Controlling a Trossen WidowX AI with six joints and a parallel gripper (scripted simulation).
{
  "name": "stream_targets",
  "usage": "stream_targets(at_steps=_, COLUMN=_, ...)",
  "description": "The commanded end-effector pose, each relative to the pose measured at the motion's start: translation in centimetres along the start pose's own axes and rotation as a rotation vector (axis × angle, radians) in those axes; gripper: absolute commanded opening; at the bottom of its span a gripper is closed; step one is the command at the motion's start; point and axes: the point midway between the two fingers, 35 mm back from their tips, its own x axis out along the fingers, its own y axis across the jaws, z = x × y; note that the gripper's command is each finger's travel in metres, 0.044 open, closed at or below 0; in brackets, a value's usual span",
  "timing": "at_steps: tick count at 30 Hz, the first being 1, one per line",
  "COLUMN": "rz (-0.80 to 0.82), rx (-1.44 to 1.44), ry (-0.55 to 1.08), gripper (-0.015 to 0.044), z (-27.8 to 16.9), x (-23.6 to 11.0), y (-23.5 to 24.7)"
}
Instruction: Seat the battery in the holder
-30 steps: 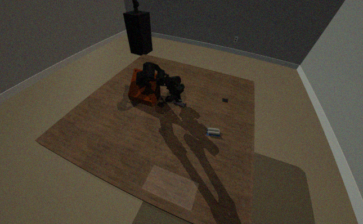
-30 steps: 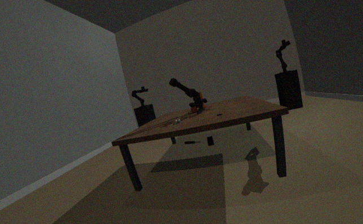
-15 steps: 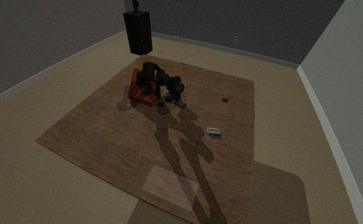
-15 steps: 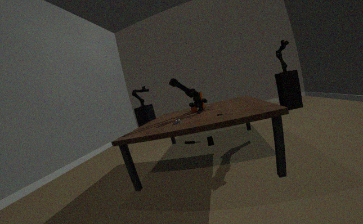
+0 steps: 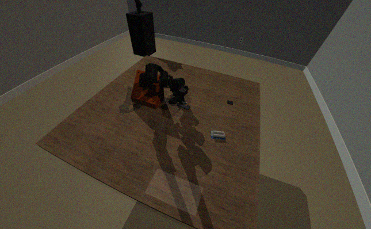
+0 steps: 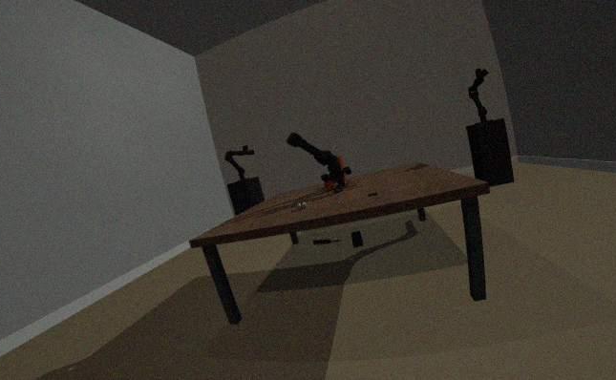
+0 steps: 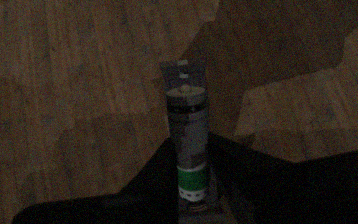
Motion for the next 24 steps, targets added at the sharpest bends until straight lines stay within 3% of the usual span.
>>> stream_targets(at_steps=1, rz=0.002, rx=-0.006, ry=0.013, gripper=0.0066, z=-0.47, x=-0.07, y=-0.07)
stream_targets(at_steps=24, rz=0.025, rx=-0.007, ry=0.057, gripper=0.0066, z=-0.09, x=0.45, y=0.63)
